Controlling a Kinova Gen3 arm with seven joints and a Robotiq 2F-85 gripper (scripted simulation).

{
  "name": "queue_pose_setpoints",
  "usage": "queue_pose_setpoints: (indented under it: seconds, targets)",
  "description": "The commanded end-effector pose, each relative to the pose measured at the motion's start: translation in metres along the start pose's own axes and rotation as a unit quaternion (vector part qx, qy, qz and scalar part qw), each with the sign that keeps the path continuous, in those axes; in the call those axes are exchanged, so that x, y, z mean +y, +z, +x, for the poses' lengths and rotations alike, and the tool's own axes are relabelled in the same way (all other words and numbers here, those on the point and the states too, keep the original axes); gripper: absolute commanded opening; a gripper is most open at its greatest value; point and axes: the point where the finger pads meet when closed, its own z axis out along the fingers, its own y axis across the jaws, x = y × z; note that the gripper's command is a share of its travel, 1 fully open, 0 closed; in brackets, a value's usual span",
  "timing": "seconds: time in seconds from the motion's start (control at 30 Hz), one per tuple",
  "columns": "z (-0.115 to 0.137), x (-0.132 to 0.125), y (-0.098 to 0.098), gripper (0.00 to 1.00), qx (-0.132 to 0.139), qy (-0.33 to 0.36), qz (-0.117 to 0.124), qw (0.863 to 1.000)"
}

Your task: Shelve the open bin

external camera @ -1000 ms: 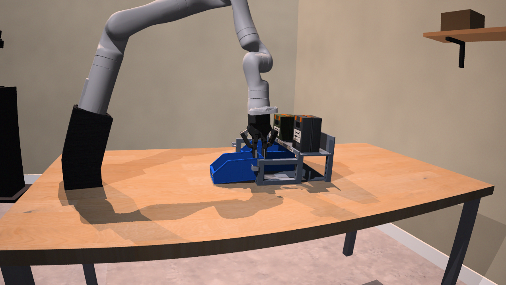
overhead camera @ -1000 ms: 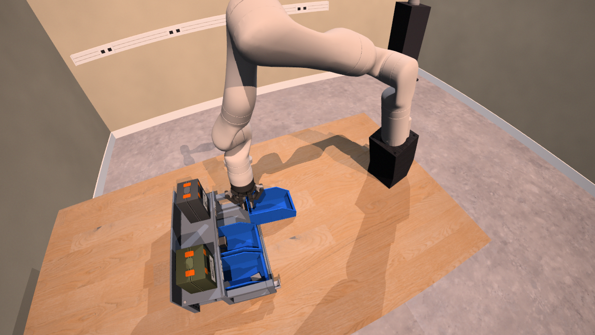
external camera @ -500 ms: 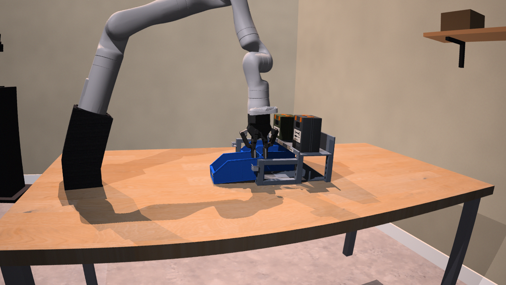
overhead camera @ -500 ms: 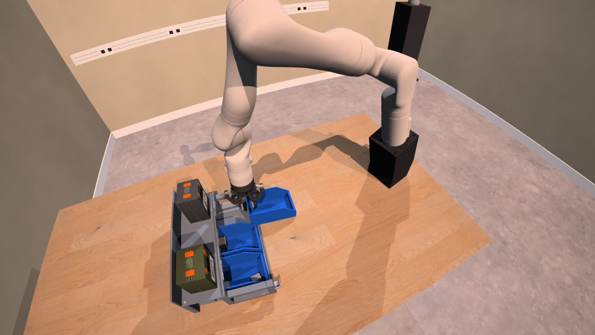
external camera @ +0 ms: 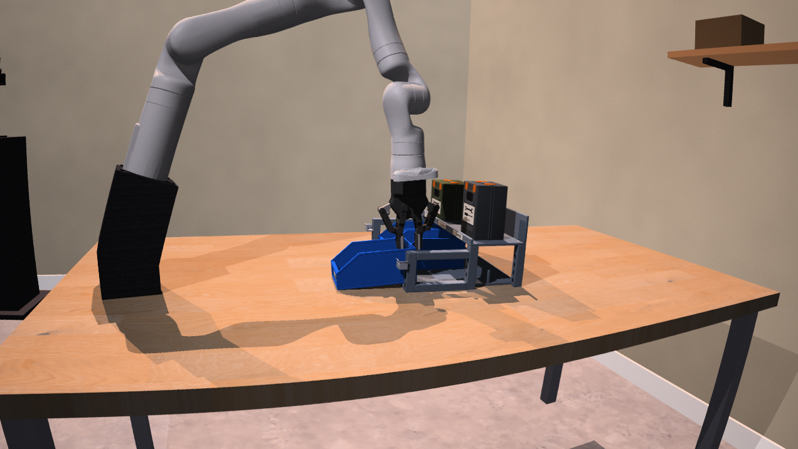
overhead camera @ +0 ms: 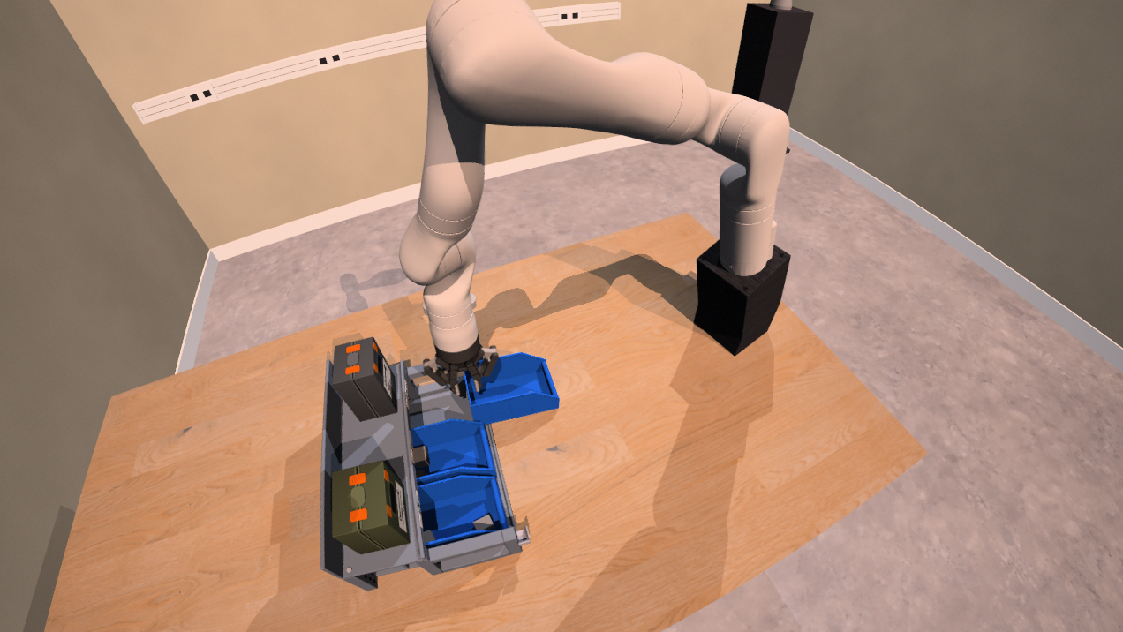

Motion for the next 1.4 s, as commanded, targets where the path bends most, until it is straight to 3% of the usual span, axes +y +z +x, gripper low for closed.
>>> queue_pose_setpoints:
  seconds: [0.0, 1.07, 1.23, 1.37]
  targets:
    - [0.000, -0.001, -0.001, 0.39, 0.000, 0.000, 0.001, 1.000]
    - [0.000, -0.001, -0.001, 0.39, 0.000, 0.000, 0.001, 1.000]
    - [0.000, -0.003, -0.031, 0.39, 0.000, 0.000, 0.001, 1.000]
    - [0.000, -0.003, -0.031, 0.39, 0.000, 0.000, 0.001, 1.000]
